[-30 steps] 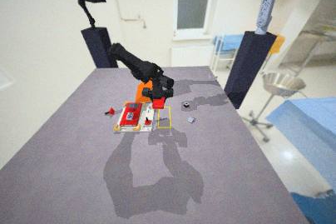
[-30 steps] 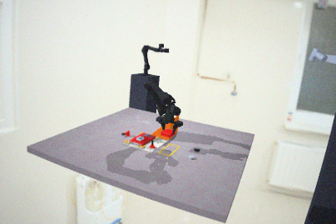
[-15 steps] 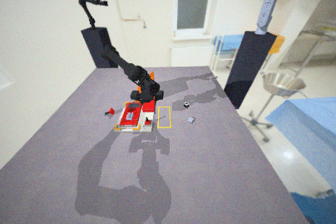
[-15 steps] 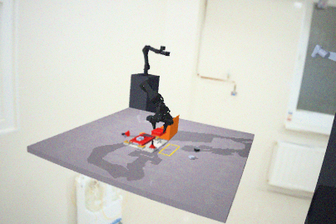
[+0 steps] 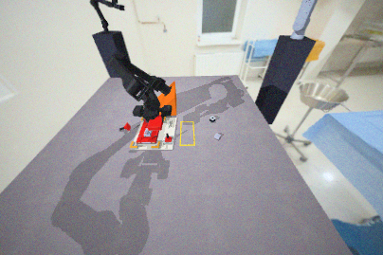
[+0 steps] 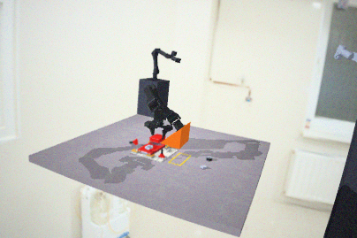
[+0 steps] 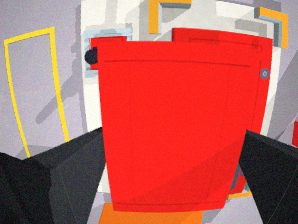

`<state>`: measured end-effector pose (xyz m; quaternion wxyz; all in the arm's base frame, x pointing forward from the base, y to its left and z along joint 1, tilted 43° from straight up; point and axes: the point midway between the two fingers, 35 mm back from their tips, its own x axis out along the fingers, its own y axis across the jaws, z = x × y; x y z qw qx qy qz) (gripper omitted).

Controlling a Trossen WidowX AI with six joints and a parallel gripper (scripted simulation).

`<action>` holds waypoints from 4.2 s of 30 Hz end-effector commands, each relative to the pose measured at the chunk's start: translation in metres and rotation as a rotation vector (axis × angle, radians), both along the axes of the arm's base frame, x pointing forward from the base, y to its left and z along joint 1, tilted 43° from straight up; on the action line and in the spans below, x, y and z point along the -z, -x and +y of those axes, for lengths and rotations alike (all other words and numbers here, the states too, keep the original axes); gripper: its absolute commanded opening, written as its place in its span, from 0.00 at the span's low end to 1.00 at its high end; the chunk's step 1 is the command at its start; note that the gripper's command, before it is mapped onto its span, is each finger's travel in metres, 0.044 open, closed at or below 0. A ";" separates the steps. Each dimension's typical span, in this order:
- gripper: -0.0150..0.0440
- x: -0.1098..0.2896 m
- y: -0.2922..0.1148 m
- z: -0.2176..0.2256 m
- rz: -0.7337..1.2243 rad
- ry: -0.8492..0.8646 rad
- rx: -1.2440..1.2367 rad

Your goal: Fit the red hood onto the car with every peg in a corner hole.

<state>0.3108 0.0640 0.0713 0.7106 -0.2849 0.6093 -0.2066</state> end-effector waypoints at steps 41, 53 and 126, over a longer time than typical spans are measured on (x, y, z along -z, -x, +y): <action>0.25 -0.003 -0.015 -0.076 0.005 0.028 -0.010; 0.25 -0.003 -0.015 -0.076 0.005 0.028 -0.010; 0.25 0.001 -0.016 -0.082 0.000 0.032 -0.015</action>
